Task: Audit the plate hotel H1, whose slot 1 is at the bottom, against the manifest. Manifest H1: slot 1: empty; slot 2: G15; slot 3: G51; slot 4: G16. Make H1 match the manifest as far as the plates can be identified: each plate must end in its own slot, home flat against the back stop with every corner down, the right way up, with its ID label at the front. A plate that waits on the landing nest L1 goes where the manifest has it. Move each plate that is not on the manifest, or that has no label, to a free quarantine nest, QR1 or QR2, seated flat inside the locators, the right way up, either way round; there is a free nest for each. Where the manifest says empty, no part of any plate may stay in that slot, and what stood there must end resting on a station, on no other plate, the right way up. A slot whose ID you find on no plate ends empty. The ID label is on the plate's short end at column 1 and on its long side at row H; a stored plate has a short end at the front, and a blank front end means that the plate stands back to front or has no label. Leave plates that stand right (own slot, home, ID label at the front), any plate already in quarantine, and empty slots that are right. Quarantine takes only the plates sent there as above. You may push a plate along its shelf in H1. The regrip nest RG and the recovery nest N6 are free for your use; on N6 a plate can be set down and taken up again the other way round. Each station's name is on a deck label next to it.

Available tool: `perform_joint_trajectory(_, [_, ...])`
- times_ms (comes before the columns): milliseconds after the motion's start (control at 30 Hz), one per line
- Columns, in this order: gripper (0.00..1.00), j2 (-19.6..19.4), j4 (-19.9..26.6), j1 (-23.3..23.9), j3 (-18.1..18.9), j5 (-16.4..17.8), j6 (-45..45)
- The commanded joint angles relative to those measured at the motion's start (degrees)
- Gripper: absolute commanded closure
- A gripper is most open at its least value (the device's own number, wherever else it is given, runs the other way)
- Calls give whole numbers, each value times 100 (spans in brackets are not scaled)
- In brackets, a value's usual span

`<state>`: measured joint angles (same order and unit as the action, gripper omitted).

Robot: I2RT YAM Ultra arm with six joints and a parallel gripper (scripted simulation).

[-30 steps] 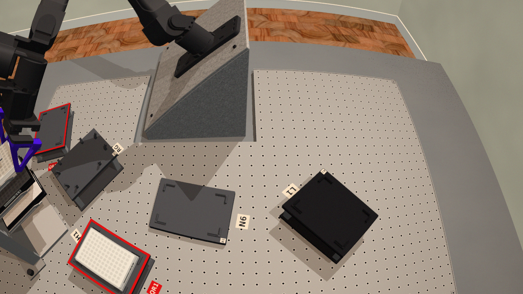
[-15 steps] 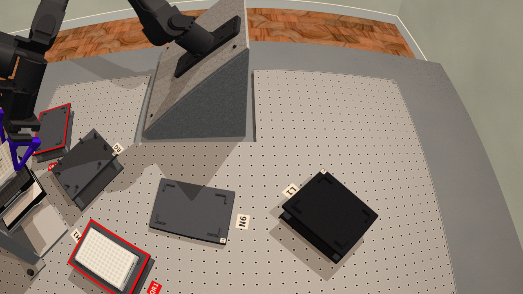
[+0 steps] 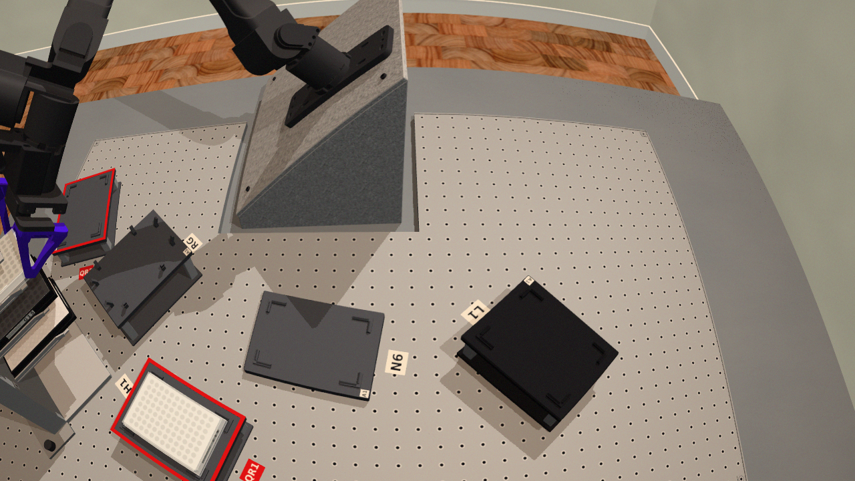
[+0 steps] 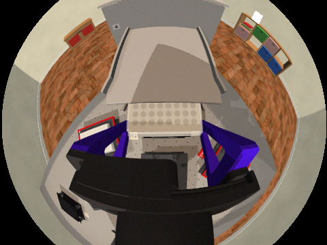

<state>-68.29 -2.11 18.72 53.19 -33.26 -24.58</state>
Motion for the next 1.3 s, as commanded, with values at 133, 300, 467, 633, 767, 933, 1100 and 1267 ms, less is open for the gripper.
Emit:
perform_joint_trajectory(133, [14,203,-8,-53,-161,-16,9])
perform_joint_trajectory(300, [14,341,-11,-78,-307,-41,16])
perform_joint_trajectory(467, [14,425,-11,-94,-394,-56,21])
perform_joint_trajectory(633, [14,566,-7,-121,-536,-83,28])
perform_joint_trajectory(767, [14,680,-1,-144,-648,-106,35])
perform_joint_trajectory(933, [14,824,11,-174,-786,-136,43])
perform_joint_trajectory(1100, [14,912,21,-192,-867,-154,48])
perform_joint_trajectory(1267, [14,1059,41,-225,-1001,-187,58])
